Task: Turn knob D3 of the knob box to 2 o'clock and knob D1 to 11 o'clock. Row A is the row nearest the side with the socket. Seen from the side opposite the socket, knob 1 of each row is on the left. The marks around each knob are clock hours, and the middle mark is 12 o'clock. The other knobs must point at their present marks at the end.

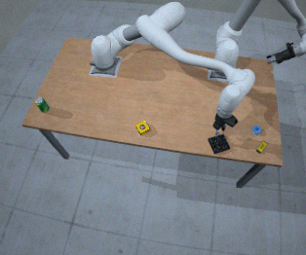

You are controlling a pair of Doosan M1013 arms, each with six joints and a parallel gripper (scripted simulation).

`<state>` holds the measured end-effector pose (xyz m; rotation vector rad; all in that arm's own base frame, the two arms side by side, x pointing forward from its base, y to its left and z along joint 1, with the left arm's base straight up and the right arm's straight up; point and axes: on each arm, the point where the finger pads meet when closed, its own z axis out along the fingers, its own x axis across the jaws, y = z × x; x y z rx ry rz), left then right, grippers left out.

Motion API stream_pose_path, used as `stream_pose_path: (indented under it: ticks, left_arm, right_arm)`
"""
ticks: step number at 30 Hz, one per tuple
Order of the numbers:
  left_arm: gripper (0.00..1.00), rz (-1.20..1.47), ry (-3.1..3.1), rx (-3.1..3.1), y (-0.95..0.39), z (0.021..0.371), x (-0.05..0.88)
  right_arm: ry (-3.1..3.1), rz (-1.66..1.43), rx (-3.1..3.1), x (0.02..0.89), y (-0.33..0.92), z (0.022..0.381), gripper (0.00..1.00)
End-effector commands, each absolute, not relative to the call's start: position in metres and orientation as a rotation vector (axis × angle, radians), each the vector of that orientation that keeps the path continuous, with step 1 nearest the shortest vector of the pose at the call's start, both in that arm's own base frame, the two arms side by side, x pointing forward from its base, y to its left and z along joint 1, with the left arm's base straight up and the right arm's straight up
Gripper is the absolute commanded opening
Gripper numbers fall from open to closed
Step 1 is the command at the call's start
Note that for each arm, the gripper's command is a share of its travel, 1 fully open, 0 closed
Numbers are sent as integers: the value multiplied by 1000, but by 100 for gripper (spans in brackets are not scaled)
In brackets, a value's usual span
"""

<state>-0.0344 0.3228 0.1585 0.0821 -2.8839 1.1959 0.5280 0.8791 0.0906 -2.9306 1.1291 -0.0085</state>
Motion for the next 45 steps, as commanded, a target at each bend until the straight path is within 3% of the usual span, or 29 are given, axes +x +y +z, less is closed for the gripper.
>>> stream_pose_path:
  ticks: [1, 26, 33, 34, 45]
  left_arm:
    - [100, 1195, -2884, 82, 323, 159, -34]
    - [100, 1195, -2884, 82, 323, 159, -34]
    - [100, 1195, -2884, 82, 323, 159, -34]
    - [100, 1195, -2884, 82, 323, 159, -34]
    - [100, 1195, -2884, 82, 323, 159, -34]
  right_arm:
    - [897, 0, -3009, 528, 885, 94, 100]
    - [-537, -2, -3094, 524, 907, 106, 100]
    - [-608, -2, -3081, 523, 907, 107, 100]
    - [-608, -2, -3081, 523, 907, 107, 46]
    - [-608, -2, -3081, 523, 907, 107, 46]
